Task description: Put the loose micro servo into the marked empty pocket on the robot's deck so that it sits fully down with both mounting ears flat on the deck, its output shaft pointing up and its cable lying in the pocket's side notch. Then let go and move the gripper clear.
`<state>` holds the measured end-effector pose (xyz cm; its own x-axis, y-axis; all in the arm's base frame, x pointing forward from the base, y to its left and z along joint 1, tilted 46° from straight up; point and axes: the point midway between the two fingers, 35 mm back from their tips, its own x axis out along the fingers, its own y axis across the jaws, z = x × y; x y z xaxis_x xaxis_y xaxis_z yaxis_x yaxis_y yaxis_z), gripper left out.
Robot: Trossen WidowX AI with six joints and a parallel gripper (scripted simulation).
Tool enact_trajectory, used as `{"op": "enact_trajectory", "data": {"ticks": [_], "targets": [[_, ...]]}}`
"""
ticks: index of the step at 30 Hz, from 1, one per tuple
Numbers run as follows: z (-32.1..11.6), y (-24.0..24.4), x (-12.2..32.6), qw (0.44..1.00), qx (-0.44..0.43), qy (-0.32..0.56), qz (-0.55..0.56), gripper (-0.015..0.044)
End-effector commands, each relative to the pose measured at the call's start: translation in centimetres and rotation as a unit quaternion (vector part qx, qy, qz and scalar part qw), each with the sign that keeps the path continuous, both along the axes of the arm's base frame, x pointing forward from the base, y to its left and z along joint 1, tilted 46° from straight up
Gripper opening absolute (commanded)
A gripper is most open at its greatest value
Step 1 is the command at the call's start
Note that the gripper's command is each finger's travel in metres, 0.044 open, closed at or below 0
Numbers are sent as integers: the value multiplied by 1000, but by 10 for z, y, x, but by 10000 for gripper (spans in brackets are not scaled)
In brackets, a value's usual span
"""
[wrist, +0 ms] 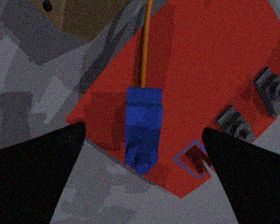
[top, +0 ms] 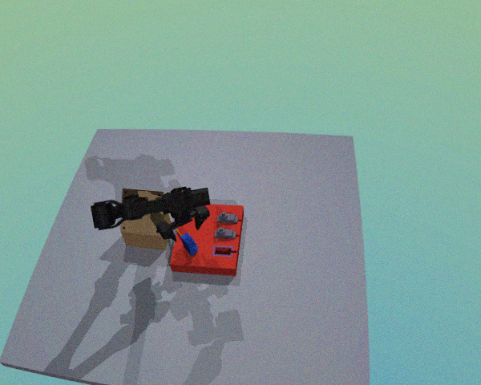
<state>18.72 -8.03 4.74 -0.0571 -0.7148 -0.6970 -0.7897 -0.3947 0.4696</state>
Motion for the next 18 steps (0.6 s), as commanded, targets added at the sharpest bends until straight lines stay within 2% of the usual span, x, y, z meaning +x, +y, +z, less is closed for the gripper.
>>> {"op": "enact_trajectory", "data": {"ticks": [1,14,18], "targets": [[-4,-4,-2,1000,-3,4,1,440],[-16,-17,-3,1000,-3,4,1,440],[-16,-17,-3,1000,-3,4,1,335]]}}
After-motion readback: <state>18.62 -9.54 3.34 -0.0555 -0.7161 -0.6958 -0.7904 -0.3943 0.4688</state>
